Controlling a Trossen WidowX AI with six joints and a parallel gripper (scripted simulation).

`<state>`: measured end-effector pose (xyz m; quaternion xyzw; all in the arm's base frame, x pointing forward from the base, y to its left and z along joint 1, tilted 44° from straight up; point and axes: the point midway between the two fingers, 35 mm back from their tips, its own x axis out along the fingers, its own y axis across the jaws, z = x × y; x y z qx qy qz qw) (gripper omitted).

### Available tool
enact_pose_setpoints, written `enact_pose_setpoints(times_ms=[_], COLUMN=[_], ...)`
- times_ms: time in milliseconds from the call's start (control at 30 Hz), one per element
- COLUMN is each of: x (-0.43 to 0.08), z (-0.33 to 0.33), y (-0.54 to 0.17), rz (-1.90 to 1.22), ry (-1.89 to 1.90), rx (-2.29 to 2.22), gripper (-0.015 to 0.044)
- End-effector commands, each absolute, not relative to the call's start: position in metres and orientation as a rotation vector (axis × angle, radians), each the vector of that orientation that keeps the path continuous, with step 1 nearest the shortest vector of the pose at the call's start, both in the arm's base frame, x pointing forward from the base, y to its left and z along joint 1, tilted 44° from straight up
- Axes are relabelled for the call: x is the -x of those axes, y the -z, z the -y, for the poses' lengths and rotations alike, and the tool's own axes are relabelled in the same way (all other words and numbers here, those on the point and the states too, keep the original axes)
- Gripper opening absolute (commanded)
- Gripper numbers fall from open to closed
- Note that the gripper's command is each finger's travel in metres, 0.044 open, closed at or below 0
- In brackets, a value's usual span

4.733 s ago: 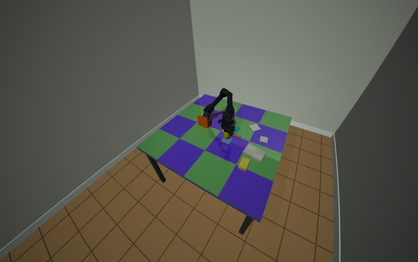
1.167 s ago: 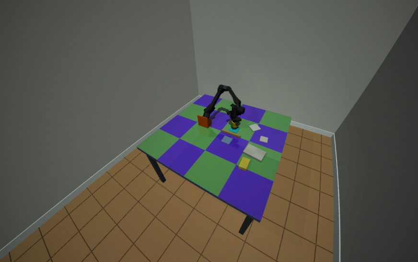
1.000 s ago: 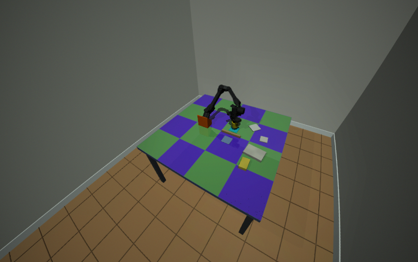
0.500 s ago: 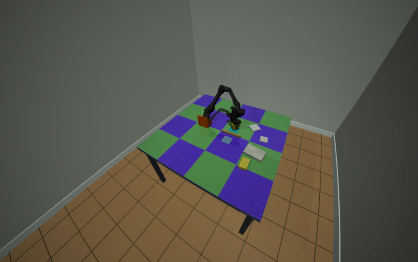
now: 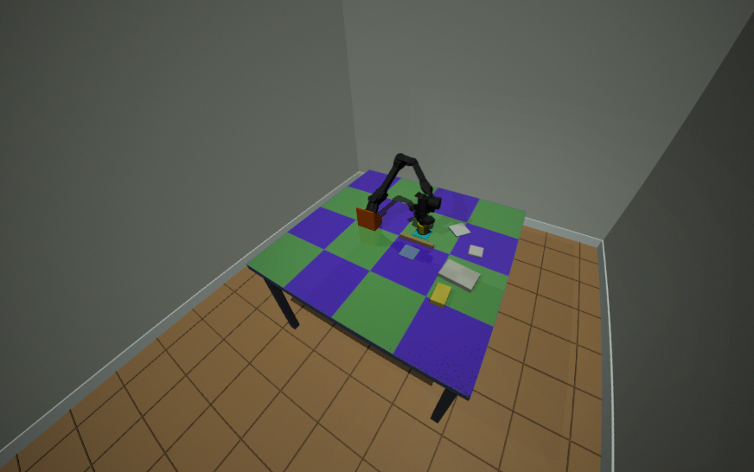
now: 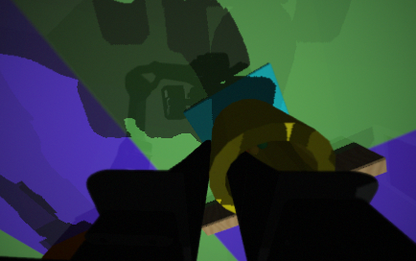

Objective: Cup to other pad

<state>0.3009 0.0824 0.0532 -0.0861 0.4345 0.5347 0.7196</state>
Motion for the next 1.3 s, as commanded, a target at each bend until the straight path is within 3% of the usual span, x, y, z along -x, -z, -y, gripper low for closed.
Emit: enact_pose_setpoints(times_ms=[0, 33, 233, 1267], x=[-0.301, -0.301, -0.301, -0.298], z=[-0.082, -0.082, -0.082, -0.054], y=[-0.054, -0.054, -0.054, -0.078], rz=[-0.959, -0.959, -0.959, -0.965], ry=[-1.183, -1.183, -1.183, -1.18], rx=[0.192, 0.192, 0.192, 0.186], gripper=[0.0, 0.0, 0.0147, 0.0147])
